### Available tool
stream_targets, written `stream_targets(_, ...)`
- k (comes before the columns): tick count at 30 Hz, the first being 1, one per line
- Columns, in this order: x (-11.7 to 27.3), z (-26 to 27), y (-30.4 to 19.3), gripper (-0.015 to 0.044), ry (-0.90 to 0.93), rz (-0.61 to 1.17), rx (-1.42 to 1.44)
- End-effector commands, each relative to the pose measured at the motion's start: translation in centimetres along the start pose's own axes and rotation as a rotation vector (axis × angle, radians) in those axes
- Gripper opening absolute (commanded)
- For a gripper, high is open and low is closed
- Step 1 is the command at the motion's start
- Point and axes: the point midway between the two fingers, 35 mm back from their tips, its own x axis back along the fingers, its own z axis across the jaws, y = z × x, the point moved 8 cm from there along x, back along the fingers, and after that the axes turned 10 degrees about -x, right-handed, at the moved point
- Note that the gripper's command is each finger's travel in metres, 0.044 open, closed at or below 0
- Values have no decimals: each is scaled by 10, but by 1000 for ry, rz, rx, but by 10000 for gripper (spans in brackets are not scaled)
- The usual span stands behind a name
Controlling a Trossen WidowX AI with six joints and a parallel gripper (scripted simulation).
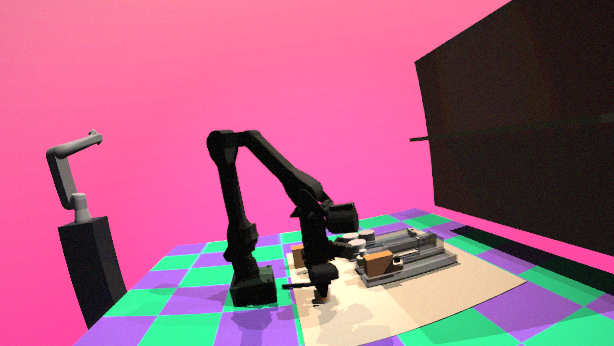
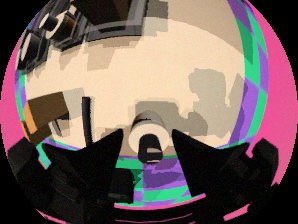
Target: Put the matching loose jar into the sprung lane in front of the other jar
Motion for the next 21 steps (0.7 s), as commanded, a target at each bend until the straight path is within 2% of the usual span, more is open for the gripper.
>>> stream_targets(1, -1, 0, 0, 204, -3, 0, 4)
stream_targets(8, -1, 0, 0, 157, -3, 0, 4)
stream_targets(14, 19, 0, 5, 0, -3, -1, 2)
stream_targets(21, 60, 3, 8, 0, -2, -1, 3)
